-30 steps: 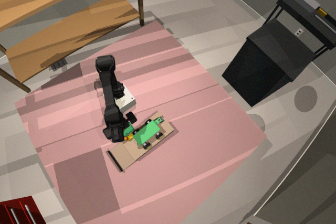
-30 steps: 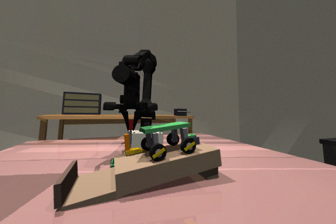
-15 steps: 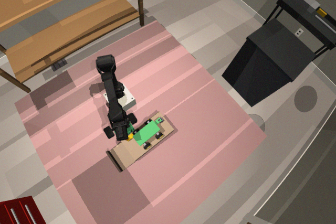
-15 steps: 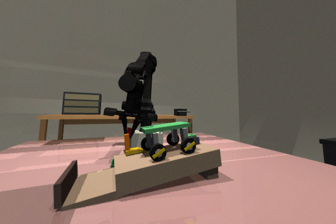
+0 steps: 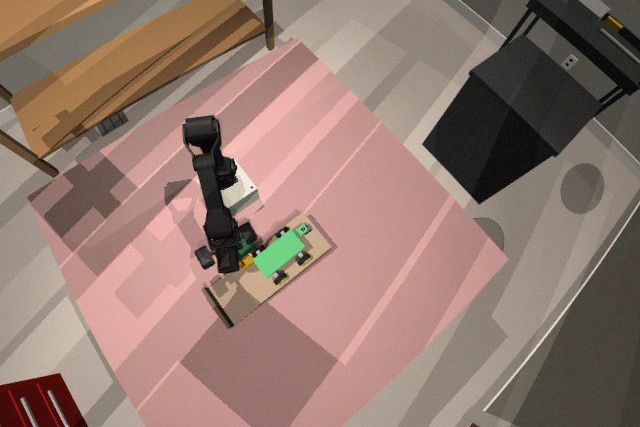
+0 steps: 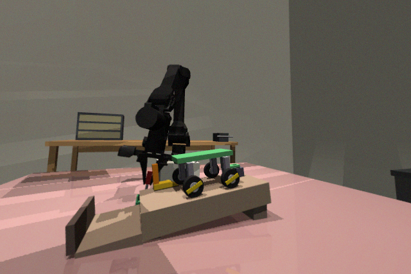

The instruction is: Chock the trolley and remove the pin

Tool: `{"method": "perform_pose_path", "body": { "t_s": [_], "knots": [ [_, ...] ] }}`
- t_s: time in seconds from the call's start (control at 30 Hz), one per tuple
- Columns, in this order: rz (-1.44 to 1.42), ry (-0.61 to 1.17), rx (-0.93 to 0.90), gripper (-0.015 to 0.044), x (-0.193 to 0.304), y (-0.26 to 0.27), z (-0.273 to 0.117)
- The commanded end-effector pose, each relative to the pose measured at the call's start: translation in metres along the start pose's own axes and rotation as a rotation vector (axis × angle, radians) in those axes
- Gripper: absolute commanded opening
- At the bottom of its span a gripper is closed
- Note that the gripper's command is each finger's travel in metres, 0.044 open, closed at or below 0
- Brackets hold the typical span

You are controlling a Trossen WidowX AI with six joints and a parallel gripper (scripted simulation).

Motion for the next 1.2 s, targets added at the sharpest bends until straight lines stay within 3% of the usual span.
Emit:
{"method": "perform_pose_path", "body": {
  "t_s": [0.0,0.27,1.17],
  "knots": [
    [-0.006,-0.003,-0.007,0.0000,-0.002,0.002,0.005],
    [-0.006,-0.003,-0.006,0.0190,-0.001,-0.003,0.005],
    [-0.006,-0.003,-0.004,0.0190,0.001,-0.022,0.008]
  ]
}}
Point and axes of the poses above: the point midway between the two fingers, 35 mm back from their tips, its own z axis out along the fingers, its own y axis across the jaws, x = y × z, the point moved 1 cm from there along -z, back along the fingers, and after that the axes turned 1 degree about -z, right-handed, at the moved point
